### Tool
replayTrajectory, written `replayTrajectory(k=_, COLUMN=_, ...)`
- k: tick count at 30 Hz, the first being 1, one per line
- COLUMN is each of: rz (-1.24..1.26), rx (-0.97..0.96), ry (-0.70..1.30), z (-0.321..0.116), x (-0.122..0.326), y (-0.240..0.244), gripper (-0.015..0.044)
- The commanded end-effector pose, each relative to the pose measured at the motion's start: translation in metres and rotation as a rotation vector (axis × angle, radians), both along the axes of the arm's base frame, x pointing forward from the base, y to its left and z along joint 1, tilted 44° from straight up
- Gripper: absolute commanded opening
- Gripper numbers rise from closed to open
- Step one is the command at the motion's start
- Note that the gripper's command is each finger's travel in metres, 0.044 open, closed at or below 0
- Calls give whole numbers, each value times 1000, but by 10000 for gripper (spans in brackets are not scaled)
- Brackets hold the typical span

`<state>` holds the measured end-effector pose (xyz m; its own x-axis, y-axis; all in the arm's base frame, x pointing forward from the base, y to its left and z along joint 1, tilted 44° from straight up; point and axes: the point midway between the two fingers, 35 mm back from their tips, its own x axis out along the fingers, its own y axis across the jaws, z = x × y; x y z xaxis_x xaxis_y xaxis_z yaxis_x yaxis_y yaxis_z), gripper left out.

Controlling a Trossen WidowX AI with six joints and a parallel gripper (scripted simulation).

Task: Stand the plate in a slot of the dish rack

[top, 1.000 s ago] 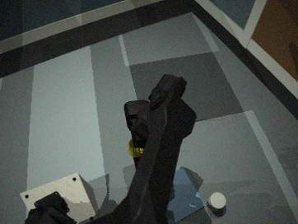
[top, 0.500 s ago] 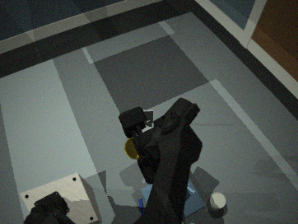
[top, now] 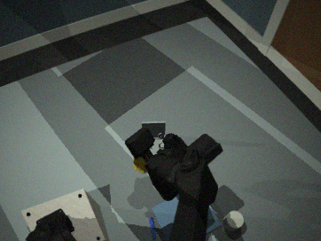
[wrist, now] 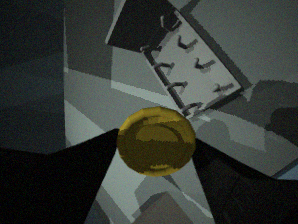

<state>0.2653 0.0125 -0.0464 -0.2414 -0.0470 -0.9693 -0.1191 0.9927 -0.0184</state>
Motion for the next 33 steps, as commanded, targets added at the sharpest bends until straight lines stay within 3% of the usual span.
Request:
replayTrajectory(k=1, rz=60, rx=84, ry=-18, z=-5, x=-2, y=-2, gripper=0)
replayTrajectory(k=19, rz=358, rx=393, ry=-223, z=-22, x=0, y=-16, gripper=0)
replayTrajectory(k=33, rz=632, rx=510, ry=-478, z=-26, x=2, y=-28, gripper=0)
